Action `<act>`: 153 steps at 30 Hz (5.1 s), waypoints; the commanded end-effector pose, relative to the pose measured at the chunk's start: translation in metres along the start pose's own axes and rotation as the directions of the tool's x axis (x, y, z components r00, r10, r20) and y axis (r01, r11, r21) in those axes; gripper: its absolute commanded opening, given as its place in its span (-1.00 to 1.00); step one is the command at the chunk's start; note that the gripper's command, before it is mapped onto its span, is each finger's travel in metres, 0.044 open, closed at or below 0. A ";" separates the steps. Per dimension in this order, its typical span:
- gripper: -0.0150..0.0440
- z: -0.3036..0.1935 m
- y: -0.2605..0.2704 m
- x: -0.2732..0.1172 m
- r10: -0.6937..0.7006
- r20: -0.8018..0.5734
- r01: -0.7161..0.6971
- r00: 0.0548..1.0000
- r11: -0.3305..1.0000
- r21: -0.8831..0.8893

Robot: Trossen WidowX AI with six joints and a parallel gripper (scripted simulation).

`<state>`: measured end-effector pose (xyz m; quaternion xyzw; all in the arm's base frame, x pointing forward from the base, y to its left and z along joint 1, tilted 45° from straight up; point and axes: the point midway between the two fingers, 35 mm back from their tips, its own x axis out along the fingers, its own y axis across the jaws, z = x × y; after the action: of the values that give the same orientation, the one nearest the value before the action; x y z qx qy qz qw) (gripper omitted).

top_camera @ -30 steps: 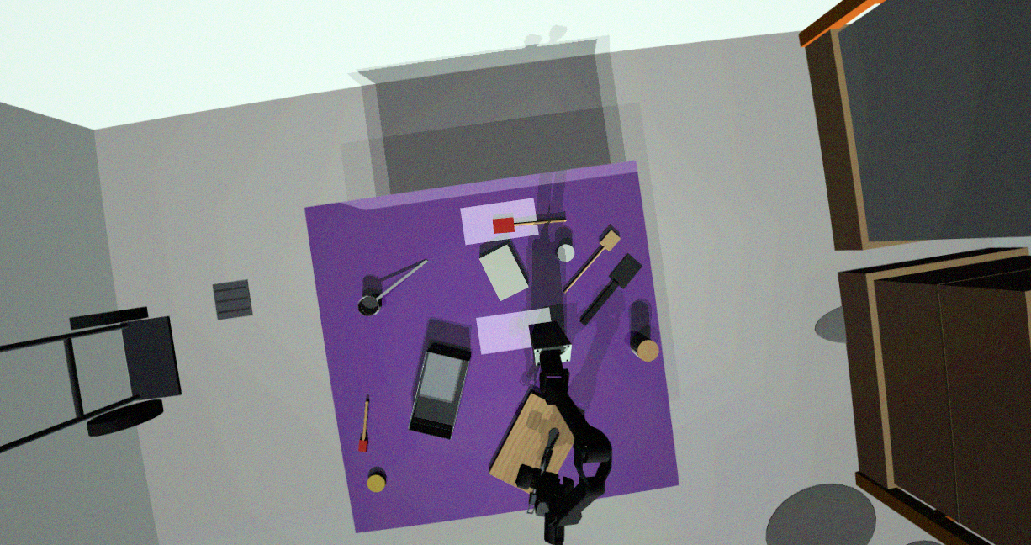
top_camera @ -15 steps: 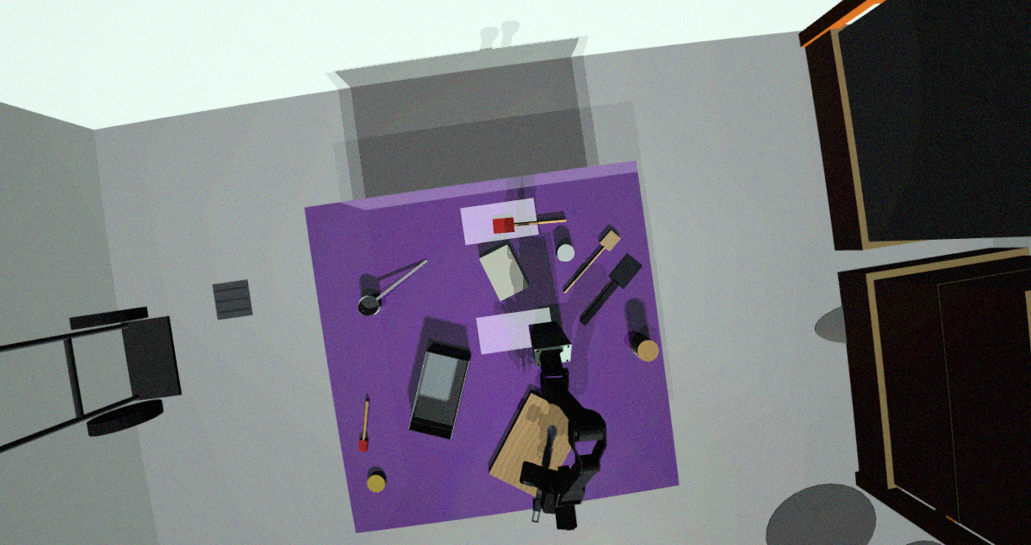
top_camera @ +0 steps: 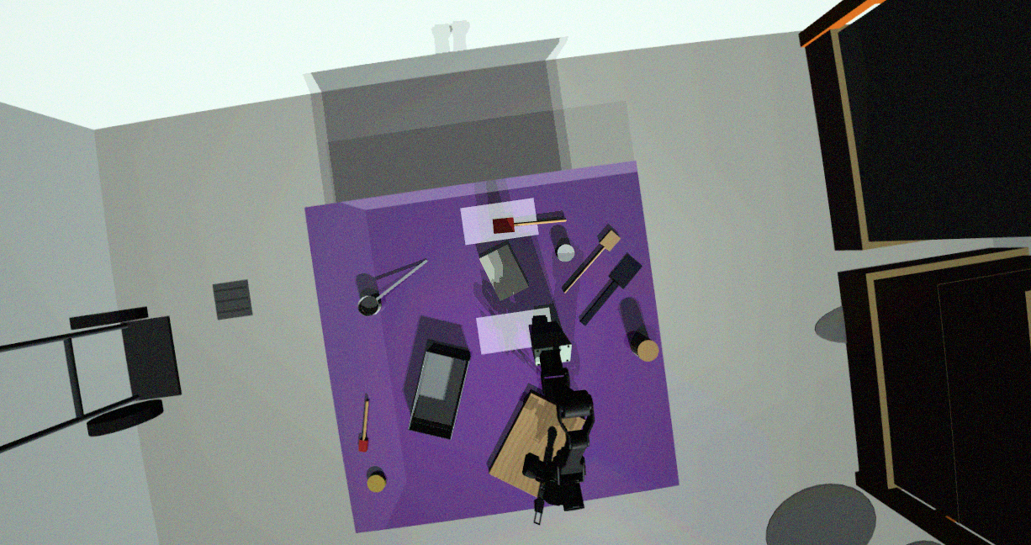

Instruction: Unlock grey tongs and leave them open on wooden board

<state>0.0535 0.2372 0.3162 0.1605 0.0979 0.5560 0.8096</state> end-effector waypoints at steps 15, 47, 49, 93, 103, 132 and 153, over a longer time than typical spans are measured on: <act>-1.00 0.001 -0.004 -0.008 -0.003 0.071 0.000 0.997 0.999 0.047; -1.00 0.001 0.000 0.001 -0.001 -0.013 0.001 1.000 1.000 -0.004; -1.00 0.000 0.001 0.004 -0.004 -0.044 0.003 0.999 1.000 -0.026; -1.00 -0.012 -0.001 0.037 0.003 -0.705 -0.022 0.709 1.000 -0.017; -1.00 -0.011 -0.002 0.037 0.034 -0.771 -0.006 0.636 0.999 0.039; -1.00 -0.033 -0.002 0.059 0.034 -0.771 -0.006 0.636 0.999 0.039; -1.00 -0.060 -0.001 0.080 0.034 -0.771 -0.005 0.636 0.999 0.040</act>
<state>0.0634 0.3160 0.2709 -0.0762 0.4359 0.5825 0.6818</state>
